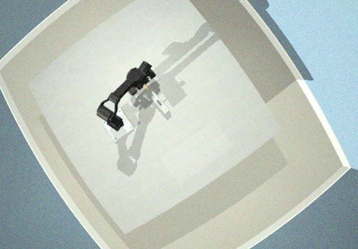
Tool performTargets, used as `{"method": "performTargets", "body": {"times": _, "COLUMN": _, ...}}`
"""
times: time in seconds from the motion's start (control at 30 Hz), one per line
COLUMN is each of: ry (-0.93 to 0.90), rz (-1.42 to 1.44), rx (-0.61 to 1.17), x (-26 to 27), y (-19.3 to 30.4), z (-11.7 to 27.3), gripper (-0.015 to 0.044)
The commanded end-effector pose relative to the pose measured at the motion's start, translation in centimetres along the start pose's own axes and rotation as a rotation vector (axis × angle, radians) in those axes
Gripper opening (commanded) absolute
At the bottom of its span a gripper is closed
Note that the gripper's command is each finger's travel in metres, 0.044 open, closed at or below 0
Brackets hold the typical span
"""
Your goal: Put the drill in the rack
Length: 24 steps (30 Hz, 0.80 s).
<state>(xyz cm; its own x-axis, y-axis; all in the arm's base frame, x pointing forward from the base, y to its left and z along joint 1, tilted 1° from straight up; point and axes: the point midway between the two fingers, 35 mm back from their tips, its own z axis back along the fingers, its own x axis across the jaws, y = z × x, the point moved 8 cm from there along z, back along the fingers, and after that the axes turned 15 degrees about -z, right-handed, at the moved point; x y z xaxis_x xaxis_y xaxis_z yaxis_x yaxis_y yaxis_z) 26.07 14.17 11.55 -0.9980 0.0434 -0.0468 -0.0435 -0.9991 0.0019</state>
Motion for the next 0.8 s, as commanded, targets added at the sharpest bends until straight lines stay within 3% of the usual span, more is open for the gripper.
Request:
{"method": "performTargets", "body": {"times": 0.0, "ry": -0.003, "rz": 0.005, "rx": -0.001, "x": 0.1, "y": 0.05, "z": 0.15, "gripper": 0.0}}
{"method": "performTargets", "body": {"times": 0.77, "ry": -0.003, "rz": 0.005, "rx": -0.002, "x": 0.32, "y": -0.89, "z": 0.33, "gripper": 0.0}}
